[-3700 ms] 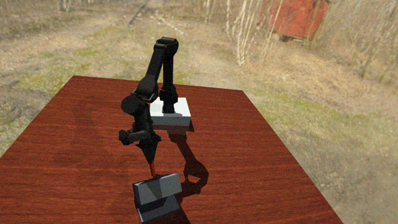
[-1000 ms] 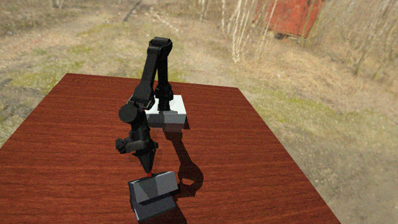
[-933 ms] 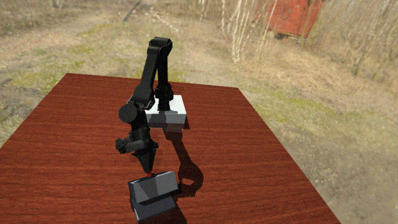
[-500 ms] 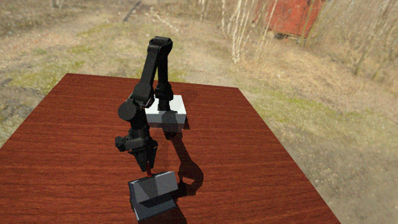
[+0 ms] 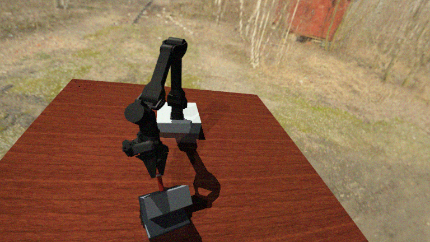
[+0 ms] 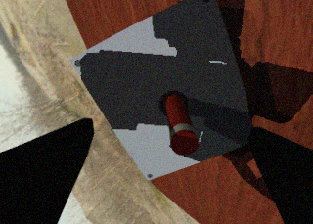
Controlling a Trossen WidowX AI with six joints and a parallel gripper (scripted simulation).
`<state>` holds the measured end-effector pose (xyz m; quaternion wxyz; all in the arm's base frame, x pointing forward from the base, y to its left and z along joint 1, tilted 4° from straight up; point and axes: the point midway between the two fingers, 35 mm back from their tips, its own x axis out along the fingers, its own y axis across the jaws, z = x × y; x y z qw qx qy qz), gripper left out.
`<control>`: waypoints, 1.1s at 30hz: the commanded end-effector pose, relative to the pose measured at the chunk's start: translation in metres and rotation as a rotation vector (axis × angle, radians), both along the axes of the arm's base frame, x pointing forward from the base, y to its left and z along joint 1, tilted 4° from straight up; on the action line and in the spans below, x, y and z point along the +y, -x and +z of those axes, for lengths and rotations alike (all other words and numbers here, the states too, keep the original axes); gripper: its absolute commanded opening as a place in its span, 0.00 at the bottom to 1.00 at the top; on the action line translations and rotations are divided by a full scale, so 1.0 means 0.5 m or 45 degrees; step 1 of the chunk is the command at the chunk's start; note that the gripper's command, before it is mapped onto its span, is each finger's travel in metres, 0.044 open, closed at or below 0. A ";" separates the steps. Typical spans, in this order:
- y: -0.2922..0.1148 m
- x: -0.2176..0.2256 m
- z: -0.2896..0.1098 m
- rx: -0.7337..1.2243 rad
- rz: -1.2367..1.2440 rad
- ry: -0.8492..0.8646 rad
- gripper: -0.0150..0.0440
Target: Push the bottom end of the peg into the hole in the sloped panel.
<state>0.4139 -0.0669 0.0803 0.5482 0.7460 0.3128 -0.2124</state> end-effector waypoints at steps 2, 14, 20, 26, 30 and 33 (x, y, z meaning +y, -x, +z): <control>0.010 -0.005 0.009 0.003 0.002 0.000 1.00; 0.034 -0.016 0.034 0.006 0.000 0.000 1.00; 0.046 -0.021 0.047 0.008 -0.001 0.000 1.00; 0.059 -0.026 0.059 0.009 -0.002 0.000 1.00; 0.067 -0.029 0.068 0.010 -0.003 -0.001 1.00; 0.074 -0.031 0.074 0.011 -0.003 -0.001 1.00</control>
